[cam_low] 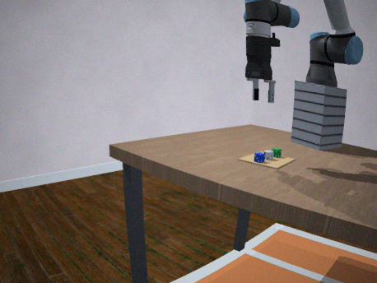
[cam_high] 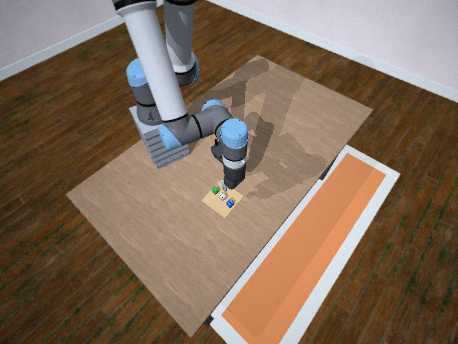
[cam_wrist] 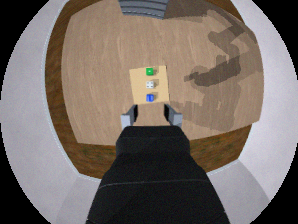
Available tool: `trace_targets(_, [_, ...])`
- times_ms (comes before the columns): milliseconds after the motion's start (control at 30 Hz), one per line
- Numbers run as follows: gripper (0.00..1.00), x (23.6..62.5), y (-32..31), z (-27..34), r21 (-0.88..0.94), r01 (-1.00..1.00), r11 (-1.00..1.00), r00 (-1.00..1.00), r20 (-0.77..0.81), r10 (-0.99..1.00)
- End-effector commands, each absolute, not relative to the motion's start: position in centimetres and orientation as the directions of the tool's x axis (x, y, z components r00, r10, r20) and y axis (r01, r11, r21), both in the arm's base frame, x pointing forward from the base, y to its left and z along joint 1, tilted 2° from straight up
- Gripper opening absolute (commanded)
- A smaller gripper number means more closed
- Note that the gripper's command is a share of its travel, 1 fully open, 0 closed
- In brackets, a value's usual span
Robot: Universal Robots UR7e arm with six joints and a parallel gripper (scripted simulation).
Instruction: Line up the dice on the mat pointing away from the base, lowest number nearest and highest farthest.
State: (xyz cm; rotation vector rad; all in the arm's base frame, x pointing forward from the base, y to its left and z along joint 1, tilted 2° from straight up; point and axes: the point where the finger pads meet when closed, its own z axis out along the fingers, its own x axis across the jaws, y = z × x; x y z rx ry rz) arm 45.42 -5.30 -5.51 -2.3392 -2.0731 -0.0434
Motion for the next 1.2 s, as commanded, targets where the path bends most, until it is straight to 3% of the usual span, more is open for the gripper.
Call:
trace_targets(0, [1.00,45.54,-5.40,-5.36,0.010,0.993,-0.121,0.121,0.031,0.992])
trace_targets(1167, [1.00,45.54,-5.40,-5.36,0.010,0.993,-0.121,0.121,0.031,0.992])
